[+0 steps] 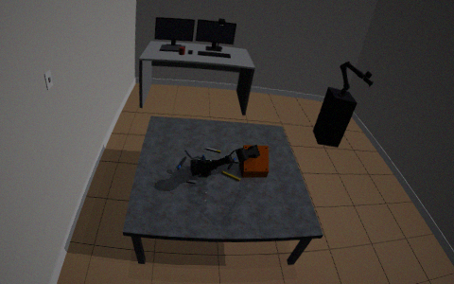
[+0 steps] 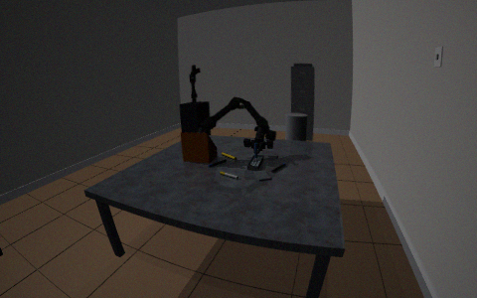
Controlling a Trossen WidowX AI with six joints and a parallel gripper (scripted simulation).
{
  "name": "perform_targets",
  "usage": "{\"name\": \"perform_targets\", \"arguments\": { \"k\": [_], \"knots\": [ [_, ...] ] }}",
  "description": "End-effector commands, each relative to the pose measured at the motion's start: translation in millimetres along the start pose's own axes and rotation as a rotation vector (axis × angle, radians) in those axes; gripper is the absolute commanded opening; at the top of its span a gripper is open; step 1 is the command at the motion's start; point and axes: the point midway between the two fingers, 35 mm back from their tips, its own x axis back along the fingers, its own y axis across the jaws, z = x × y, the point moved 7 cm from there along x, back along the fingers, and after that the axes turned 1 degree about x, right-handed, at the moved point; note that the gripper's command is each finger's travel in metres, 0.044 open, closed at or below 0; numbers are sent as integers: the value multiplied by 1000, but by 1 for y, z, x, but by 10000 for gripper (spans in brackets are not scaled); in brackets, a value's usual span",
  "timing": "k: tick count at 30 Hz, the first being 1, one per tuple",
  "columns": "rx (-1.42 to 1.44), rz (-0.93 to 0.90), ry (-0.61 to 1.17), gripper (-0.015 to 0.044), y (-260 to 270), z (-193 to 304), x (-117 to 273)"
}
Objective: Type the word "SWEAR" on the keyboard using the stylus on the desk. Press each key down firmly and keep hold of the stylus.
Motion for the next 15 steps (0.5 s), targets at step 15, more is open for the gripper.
{"name": "perform_targets", "arguments": {
  "k": [15],
  "knots": [
    [-10, 2, -5, 81, 0, 30, 16]
  ]
}}
